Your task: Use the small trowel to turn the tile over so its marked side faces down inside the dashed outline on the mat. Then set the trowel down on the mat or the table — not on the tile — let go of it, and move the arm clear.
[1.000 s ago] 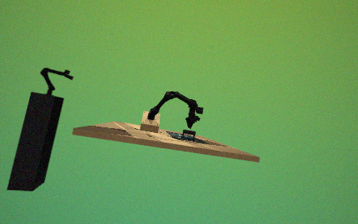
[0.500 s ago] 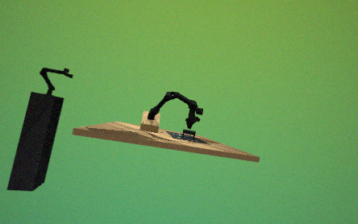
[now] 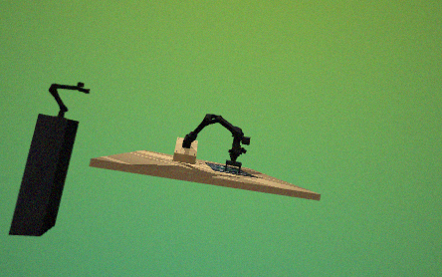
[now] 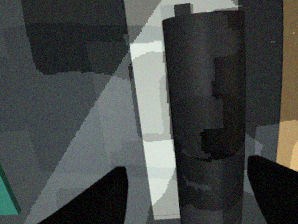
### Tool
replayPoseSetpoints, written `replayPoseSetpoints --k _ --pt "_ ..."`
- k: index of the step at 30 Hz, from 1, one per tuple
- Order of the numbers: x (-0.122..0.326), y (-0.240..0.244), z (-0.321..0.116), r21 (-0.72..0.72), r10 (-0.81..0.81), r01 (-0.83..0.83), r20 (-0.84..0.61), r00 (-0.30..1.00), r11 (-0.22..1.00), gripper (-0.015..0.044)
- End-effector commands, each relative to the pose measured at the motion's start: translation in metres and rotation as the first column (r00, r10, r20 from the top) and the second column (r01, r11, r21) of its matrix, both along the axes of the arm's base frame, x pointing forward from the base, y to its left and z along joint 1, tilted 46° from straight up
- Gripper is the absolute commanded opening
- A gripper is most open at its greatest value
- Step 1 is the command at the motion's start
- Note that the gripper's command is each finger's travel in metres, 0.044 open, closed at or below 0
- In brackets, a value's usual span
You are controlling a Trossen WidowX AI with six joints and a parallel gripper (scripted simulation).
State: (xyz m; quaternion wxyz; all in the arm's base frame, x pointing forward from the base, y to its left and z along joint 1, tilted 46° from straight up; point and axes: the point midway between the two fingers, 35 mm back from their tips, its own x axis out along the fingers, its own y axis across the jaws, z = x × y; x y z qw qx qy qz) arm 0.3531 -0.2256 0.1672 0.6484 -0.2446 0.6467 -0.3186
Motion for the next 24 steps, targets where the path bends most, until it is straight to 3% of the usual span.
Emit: replayPoseSetpoints --k 1,5,24 --pt "-0.0012 -0.0051 -0.0059 0.005 0.001 -0.001 -0.004 1.000 1.000 0.0270" --pt "-0.0016 -0.0081 -0.0085 0.004 0.001 -0.001 -0.004 1.000 1.000 0.0270" --pt "-0.0016 -0.0081 -0.0085 0.004 0.001 -0.001 -0.004 1.000 1.000 0.0143"
